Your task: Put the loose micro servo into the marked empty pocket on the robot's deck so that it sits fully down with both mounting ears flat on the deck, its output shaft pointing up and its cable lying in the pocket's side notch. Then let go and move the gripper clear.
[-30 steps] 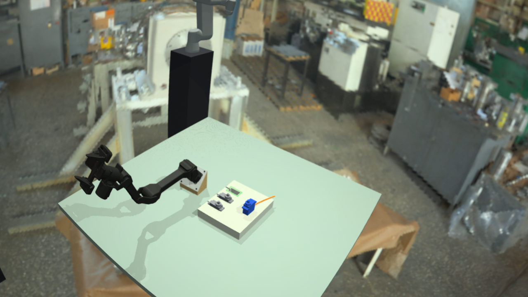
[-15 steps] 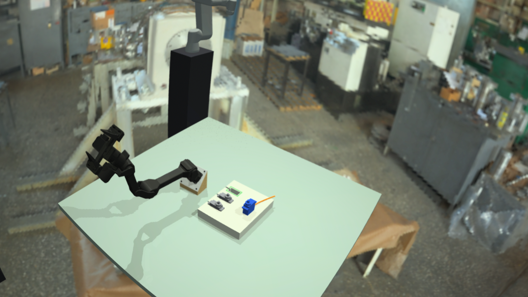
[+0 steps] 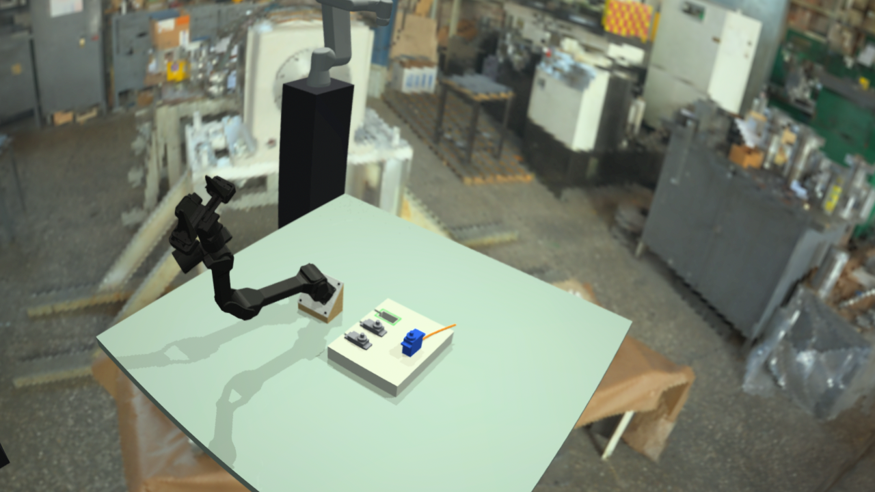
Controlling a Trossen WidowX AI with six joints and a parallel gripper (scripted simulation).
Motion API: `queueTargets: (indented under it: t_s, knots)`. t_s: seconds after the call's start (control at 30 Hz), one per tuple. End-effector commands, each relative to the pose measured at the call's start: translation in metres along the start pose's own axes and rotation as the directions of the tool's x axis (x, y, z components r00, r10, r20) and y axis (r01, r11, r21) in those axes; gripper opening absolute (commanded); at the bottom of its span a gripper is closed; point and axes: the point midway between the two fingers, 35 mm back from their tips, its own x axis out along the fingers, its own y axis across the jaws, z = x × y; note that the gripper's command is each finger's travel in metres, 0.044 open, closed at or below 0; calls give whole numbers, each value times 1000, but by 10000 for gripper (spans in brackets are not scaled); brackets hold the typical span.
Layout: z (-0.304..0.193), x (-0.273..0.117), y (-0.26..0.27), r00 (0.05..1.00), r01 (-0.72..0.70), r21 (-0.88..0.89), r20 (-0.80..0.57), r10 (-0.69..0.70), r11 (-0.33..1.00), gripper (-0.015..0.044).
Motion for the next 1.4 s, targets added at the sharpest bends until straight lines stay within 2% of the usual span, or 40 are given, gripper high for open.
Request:
queueTargets:
  t_s: [0.0, 0.2, 1.03, 1.37]
  knots:
    - [-11, 5, 21, 998, -44, 38, -41, 46, 998, 440]
    - [-43, 12, 67, 978, -120, 154, -153, 144, 981, 440]
    - [-99, 11, 129, 912, -186, 238, -320, 258, 953, 440]
    - [-142, 3, 165, 840, -190, 317, -437, 321, 929, 440]
